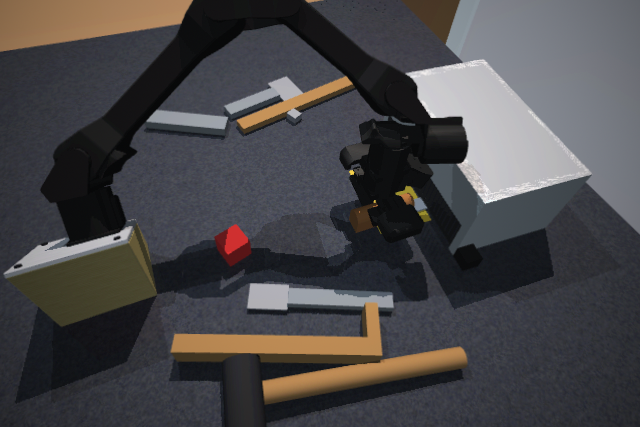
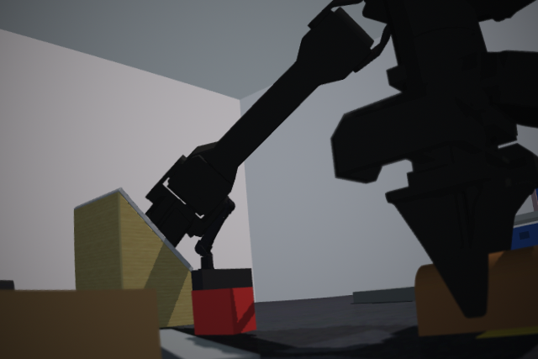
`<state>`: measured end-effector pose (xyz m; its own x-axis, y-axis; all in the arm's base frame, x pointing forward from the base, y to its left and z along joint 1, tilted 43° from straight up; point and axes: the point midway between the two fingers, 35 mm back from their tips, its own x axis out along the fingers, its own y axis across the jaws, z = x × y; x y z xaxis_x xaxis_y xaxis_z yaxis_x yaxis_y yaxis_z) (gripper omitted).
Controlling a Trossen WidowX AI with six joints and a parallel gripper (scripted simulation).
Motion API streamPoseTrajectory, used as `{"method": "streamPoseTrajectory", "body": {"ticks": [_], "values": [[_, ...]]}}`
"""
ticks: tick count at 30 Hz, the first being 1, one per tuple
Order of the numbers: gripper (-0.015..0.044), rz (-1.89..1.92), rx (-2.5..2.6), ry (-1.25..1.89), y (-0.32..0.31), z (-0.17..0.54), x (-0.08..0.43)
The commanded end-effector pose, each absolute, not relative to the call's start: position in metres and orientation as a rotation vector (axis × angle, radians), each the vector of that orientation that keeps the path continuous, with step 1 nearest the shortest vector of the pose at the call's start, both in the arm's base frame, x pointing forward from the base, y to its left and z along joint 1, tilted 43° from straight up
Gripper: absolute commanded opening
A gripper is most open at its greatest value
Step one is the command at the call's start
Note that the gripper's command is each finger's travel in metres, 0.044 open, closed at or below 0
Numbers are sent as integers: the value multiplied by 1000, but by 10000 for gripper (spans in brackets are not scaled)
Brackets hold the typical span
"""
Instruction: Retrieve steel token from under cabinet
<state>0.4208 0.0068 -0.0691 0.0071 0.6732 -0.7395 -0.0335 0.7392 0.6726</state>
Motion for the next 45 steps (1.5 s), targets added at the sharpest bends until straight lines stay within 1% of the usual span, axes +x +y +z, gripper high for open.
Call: {"method": "streamPoseTrajectory", "body": {"ticks": [1, 12, 45], "values": [[0, 612, 552, 1469, 13, -65, 421], [0, 612, 552, 1469, 12, -66, 419], [0, 611, 553, 1471, 10, -69, 391]]}}
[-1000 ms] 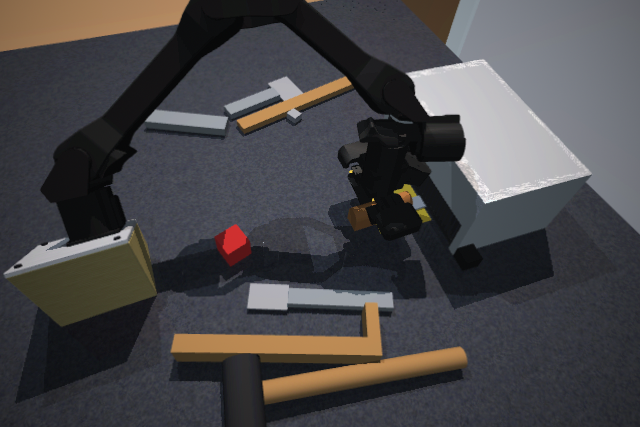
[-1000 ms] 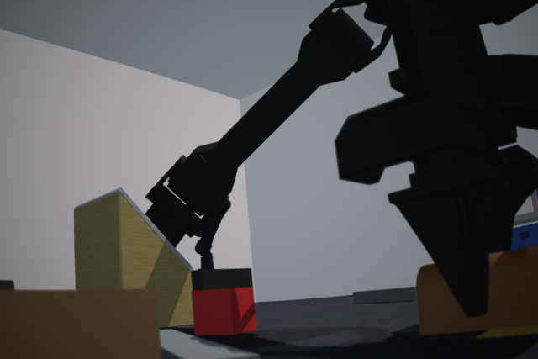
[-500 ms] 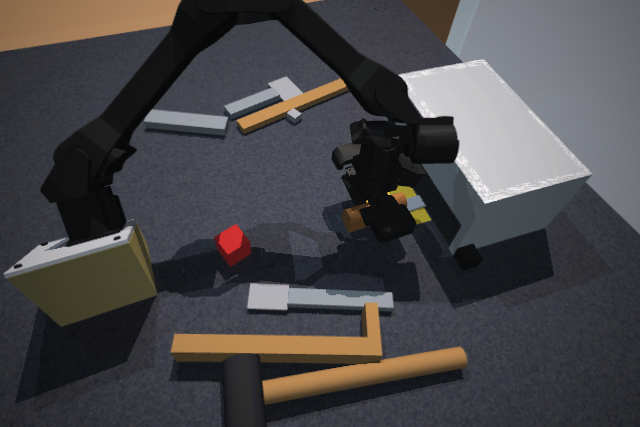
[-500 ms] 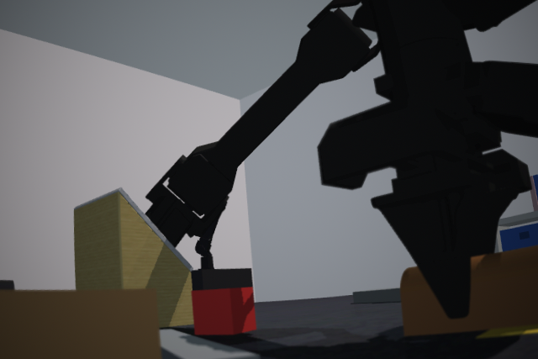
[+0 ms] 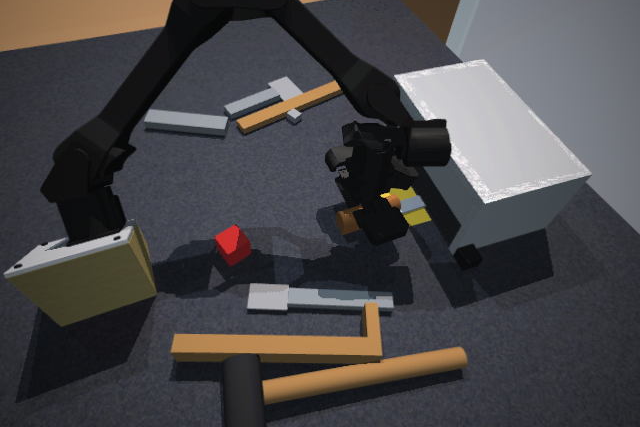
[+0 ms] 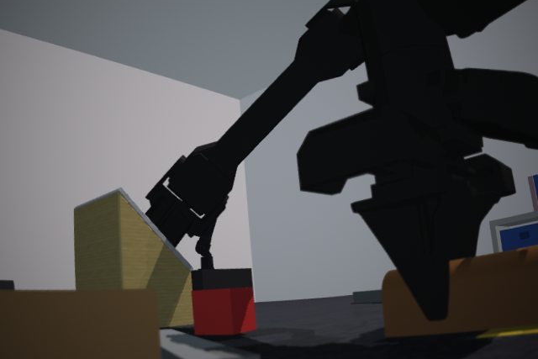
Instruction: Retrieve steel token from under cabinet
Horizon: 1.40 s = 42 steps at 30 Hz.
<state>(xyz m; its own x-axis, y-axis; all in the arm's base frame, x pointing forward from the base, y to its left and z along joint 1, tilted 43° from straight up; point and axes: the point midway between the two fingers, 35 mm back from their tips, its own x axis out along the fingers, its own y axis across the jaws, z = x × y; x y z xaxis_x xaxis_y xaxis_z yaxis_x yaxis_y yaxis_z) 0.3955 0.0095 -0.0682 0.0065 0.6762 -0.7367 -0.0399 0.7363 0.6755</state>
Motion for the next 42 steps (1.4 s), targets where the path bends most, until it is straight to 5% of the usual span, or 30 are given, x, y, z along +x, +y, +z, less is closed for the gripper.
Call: {"method": "streamPoseTrajectory", "body": {"ticks": [1, 42], "values": [[0, 611, 553, 1471, 10, -69, 390], [0, 611, 554, 1473, 9, -71, 351]]}}
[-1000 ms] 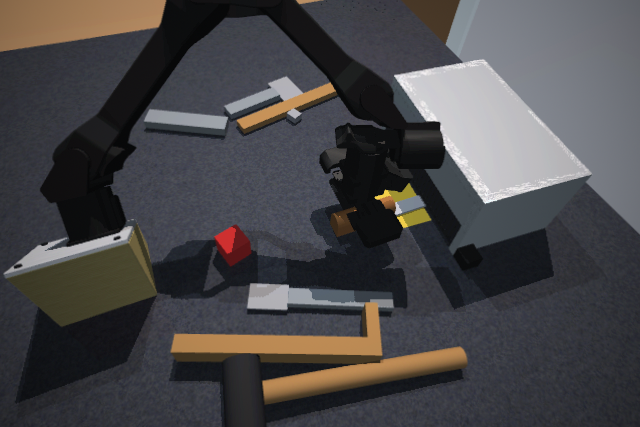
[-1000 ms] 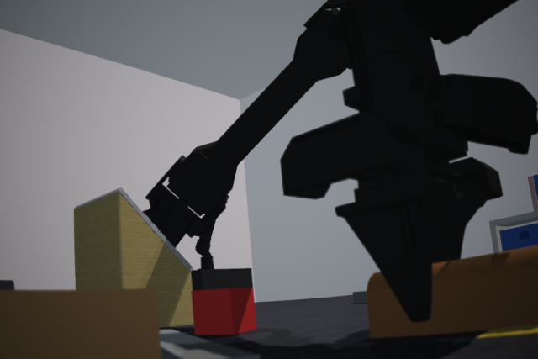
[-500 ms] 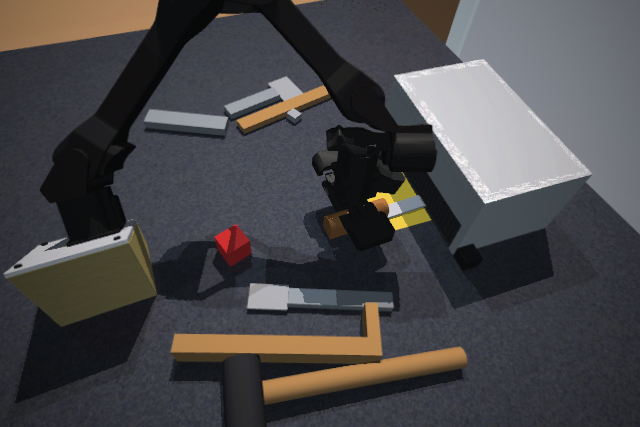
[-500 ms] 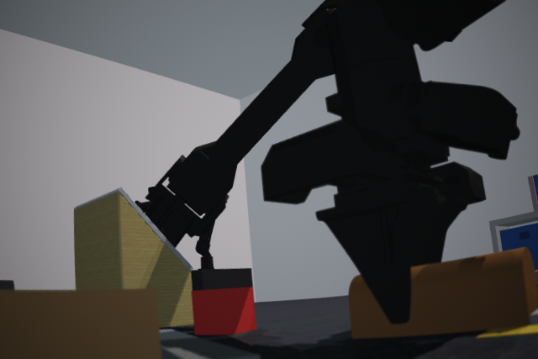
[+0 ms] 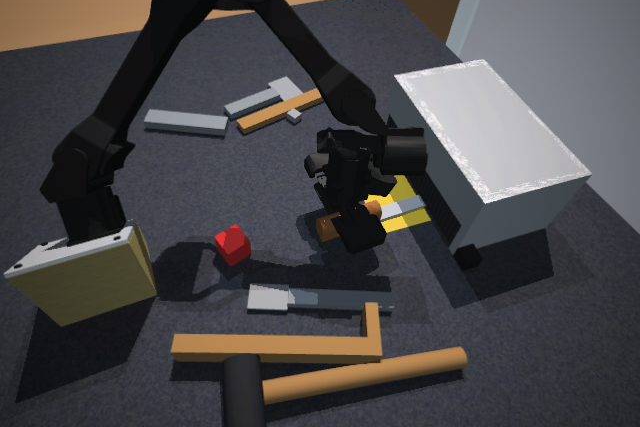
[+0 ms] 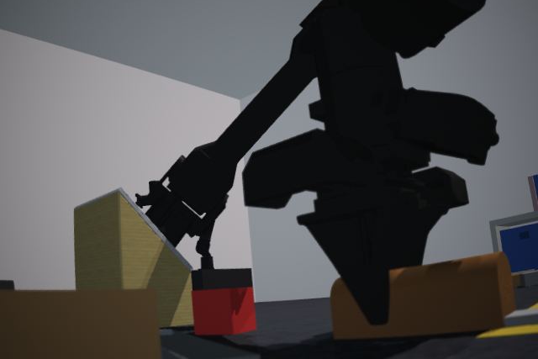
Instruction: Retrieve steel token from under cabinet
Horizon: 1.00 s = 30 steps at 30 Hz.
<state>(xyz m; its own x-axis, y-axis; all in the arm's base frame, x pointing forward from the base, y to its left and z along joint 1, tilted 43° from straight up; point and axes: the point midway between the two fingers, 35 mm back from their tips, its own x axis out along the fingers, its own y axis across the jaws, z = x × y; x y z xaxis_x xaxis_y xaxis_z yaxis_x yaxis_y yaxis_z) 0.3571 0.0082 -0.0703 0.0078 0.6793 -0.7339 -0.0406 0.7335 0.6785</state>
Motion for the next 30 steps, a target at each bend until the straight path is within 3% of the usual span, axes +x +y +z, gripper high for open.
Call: {"method": "streamPoseTrajectory", "body": {"ticks": [1, 30], "values": [[0, 611, 554, 1473, 8, -71, 350], [0, 610, 555, 1475, 7, -73, 320]]}}
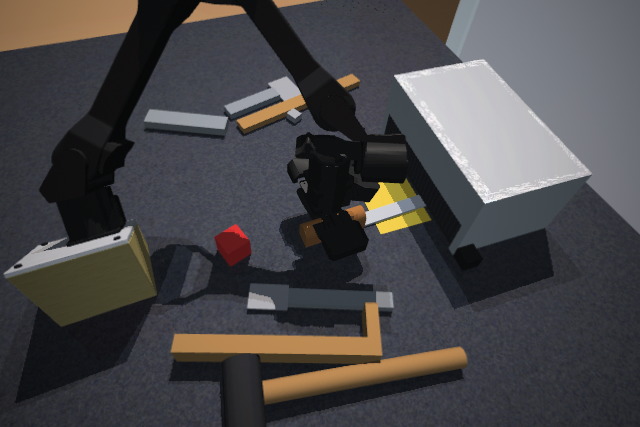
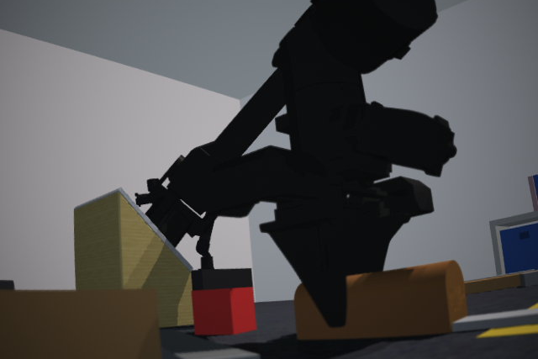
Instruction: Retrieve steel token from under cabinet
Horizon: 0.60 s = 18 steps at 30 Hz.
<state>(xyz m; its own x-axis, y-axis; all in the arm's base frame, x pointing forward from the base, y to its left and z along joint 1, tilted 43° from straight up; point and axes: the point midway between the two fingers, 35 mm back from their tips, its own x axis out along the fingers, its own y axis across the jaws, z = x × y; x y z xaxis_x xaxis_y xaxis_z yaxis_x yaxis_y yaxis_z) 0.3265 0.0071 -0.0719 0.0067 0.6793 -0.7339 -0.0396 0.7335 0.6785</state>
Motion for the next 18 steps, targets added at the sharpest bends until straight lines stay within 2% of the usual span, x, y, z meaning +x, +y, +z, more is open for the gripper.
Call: {"method": "streamPoseTrajectory", "body": {"ticks": [1, 18], "values": [[0, 610, 555, 1475, 7, -73, 318], [0, 610, 555, 1477, 7, -74, 300]]}}
